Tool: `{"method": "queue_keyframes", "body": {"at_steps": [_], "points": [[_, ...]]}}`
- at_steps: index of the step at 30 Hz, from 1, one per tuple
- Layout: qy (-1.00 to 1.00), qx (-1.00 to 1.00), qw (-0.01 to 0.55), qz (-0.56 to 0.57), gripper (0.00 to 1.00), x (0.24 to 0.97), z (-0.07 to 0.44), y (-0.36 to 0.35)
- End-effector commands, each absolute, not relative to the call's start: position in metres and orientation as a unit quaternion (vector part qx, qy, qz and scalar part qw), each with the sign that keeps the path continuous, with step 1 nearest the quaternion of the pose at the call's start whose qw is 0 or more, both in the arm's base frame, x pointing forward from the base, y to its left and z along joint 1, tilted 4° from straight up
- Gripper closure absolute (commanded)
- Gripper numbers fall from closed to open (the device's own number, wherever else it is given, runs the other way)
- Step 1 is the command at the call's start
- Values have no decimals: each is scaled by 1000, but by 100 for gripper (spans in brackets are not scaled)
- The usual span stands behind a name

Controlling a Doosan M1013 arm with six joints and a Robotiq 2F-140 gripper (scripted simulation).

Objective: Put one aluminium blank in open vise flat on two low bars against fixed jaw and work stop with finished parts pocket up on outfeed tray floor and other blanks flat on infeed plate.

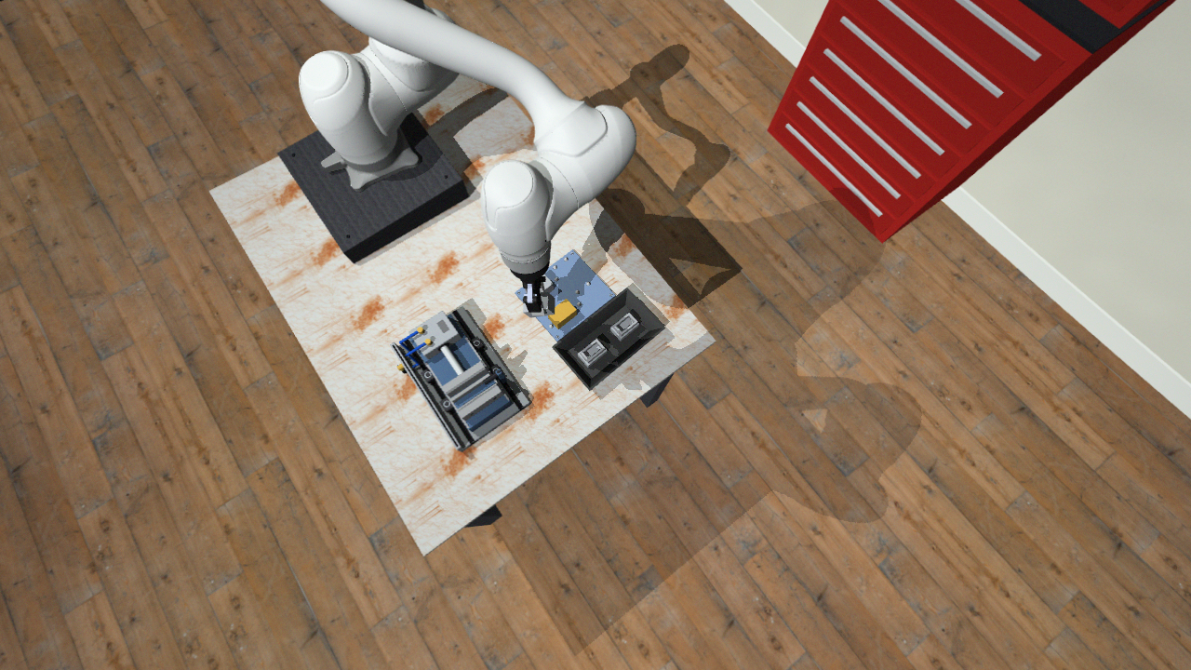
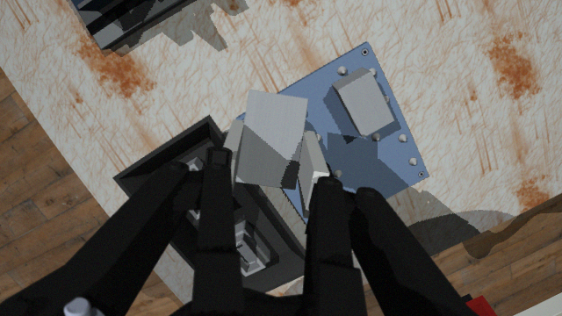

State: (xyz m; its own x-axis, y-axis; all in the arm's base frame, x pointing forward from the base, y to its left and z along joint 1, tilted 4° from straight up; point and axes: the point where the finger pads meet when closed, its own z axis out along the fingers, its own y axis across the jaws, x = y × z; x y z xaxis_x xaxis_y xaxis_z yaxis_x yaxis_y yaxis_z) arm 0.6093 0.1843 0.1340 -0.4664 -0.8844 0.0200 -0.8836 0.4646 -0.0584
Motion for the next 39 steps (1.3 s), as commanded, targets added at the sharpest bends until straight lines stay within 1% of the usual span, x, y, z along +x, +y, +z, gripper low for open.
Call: {"method": "queue_keyframes", "body": {"at_steps": [1,6,8,11,18,39], "points": [[810,-586,4,-31,100,585,131,218],[759,-650,1,-31,100,561,129,248],[759,-650,1,-31,100,561,129,248],[711,-703,-1,-32,100,538,126,273],[639,-769,-4,-32,100,504,123,304],[625,-780,-4,-32,100,498,122,309]]}}
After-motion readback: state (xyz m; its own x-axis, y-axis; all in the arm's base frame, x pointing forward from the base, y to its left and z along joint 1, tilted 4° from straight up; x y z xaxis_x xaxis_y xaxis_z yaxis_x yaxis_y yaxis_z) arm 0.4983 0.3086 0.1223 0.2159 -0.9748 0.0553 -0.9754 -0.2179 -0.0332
